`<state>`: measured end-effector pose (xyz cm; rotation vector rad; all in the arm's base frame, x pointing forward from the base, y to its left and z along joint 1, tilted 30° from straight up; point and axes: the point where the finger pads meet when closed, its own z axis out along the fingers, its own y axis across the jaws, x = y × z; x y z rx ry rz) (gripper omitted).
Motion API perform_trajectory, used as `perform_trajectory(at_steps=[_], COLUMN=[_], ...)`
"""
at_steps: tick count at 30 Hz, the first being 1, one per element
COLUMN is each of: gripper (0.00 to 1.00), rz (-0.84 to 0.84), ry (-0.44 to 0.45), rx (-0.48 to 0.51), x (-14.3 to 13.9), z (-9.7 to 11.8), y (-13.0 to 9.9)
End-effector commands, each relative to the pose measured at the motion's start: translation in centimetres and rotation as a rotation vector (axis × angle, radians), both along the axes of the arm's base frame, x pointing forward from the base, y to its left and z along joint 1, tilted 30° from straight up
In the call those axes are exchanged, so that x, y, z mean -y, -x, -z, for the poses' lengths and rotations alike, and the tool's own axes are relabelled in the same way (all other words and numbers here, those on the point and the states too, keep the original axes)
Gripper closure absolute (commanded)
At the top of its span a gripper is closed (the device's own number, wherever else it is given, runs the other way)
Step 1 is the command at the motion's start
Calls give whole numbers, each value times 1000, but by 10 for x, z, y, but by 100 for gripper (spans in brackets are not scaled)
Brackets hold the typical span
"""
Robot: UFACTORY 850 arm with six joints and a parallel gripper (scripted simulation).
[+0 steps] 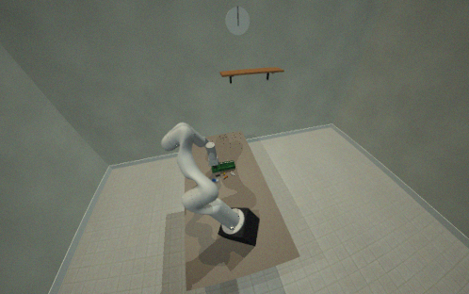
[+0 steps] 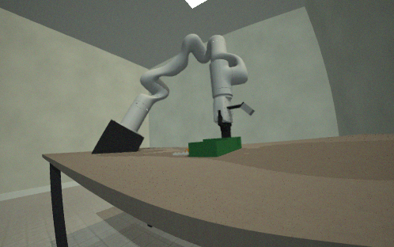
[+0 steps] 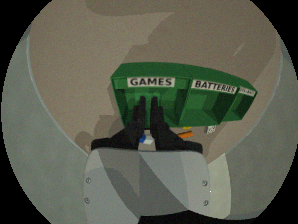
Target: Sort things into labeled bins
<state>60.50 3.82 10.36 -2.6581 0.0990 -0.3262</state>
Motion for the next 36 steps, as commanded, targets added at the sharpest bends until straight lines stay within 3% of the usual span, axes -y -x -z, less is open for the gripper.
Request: perform_trajectory(at_steps=[1,16,20,26,28,36], gripper=[93,93,93,93,93,93], rz=[0,0,0,0,0,0], ry=[0,0,0,0,0,1], rx=[2,2,2,2,2,2], x=[3,19,19,40,40,69], z=[-6,-37,-37,-81,-81,-139], y=[1,10,10,22,22,38])
